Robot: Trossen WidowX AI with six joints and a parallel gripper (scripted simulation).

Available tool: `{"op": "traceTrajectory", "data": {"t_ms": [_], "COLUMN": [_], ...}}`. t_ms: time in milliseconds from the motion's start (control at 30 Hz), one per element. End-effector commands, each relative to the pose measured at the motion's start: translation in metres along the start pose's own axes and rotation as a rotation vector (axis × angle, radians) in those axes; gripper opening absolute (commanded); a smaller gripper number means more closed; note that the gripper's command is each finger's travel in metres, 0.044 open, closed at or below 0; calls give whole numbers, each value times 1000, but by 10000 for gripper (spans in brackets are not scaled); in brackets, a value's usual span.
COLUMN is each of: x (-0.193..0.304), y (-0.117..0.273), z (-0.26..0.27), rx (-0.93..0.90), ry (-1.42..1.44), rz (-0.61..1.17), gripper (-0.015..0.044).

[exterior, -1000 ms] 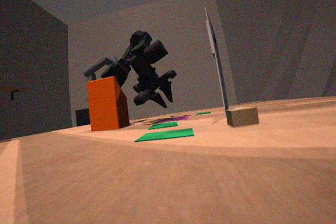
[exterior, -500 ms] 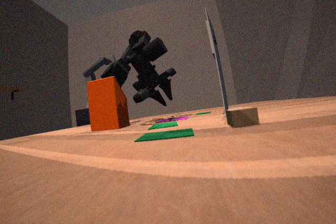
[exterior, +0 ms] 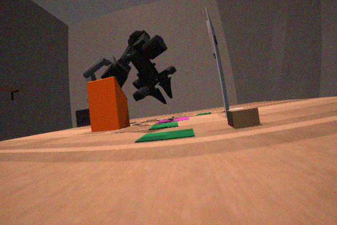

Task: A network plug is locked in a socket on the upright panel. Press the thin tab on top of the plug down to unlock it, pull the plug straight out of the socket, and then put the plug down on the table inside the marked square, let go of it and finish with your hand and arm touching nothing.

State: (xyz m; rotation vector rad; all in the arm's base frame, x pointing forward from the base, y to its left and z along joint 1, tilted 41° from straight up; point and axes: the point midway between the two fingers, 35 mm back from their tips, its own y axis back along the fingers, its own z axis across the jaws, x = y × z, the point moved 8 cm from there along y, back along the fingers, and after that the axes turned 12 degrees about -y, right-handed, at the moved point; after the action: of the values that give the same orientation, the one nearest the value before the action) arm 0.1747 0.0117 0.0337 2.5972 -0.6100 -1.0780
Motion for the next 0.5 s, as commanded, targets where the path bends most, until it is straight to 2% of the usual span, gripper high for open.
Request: {"op": "traceTrajectory", "data": {"t_ms": [0, 467], "x": [0, -3], "y": [3, 11], "z": [-3, -8], "rx": [6, 9], "ry": [9, 9], "rz": [-1, -5], "gripper": [156, 156]}}
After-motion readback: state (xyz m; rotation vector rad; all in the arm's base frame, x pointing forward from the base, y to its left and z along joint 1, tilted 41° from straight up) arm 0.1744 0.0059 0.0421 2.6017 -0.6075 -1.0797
